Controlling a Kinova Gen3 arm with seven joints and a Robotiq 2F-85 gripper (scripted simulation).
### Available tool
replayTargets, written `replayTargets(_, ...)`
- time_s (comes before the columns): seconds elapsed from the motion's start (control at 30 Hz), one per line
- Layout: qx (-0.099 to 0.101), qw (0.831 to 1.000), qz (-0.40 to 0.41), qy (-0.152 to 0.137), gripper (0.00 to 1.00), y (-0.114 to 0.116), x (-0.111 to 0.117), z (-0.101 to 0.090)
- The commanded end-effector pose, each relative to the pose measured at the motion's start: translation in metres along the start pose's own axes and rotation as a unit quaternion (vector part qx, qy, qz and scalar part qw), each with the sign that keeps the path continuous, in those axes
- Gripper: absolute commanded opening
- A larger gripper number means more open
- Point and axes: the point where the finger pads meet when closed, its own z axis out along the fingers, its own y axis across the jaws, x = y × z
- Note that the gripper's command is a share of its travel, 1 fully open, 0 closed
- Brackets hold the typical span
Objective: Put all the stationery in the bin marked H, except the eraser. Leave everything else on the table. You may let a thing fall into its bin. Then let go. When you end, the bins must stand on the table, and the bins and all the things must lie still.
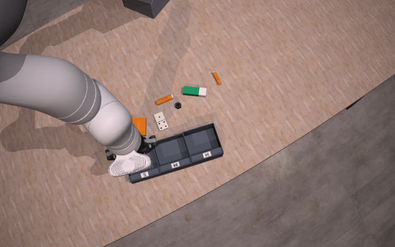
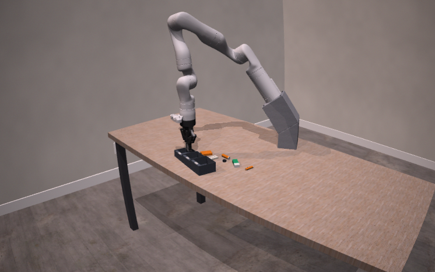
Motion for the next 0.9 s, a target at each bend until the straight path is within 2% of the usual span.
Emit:
replayTargets(0.0, 0.002, 1.0, -0.004, 0.004, 0.09, -0.005, 0.003, -0.007)
replayTargets(0.33, 0.002, 1.0, -0.004, 0.004, 0.09, -0.005, 0.003, -0.015)
replayTargets(0.57, 0.002, 1.0, -0.004, 0.004, 0.09, -0.004, 0.003, -0.043)
replayTargets(0.87, 0.002, 1.0, -0.004, 0.004, 0.09, -0.004, 0.003, -0.045)
